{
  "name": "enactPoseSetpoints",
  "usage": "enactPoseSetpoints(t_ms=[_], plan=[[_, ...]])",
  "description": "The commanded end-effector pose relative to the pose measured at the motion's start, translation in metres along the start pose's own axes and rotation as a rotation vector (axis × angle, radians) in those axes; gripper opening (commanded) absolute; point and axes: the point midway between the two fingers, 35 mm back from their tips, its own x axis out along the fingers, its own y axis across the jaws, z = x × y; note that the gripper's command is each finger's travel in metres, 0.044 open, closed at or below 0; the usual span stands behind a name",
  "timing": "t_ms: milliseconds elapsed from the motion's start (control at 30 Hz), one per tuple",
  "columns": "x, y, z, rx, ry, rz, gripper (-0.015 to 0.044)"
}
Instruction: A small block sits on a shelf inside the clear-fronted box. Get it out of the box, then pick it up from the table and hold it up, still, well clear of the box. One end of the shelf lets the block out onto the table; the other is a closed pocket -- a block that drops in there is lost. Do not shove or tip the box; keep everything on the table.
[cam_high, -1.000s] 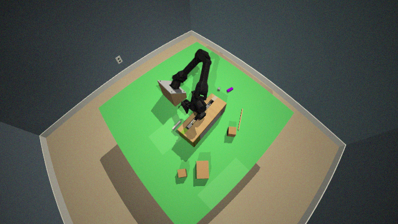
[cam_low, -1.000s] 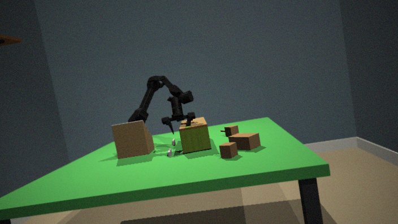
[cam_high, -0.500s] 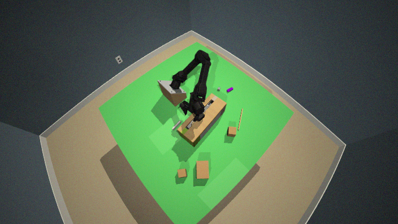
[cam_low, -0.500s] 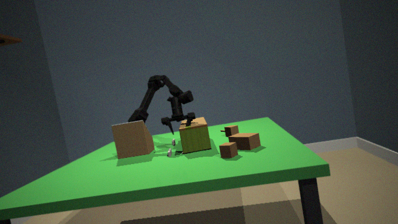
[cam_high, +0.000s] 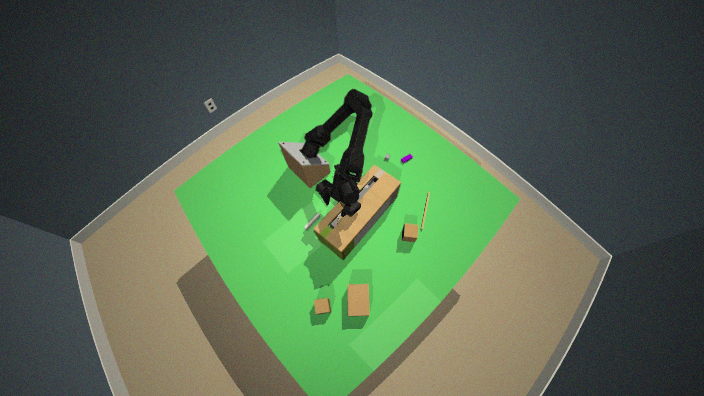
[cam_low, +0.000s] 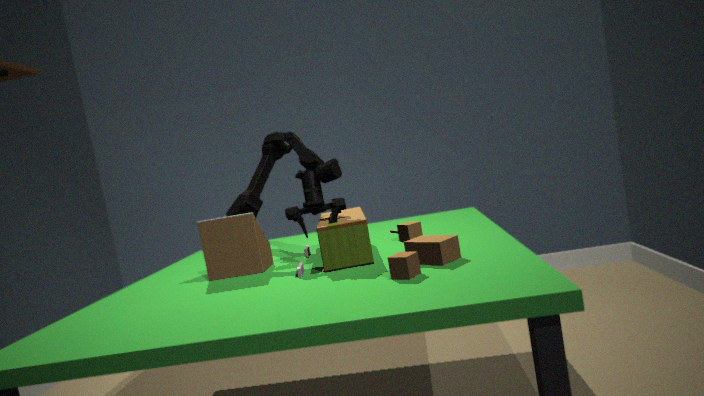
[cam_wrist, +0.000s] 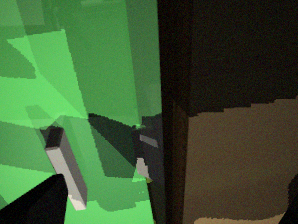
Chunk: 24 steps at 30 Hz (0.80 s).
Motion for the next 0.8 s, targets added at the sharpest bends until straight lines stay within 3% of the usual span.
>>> enactPoseSetpoints(t_ms=[0, 767], plan=[[0.005, 0.002, -0.009, 0.008, 0.014, 0.012, 0.04], [0.012, 0.002, -0.03, 0.008, 0.016, 0.011, 0.04]])
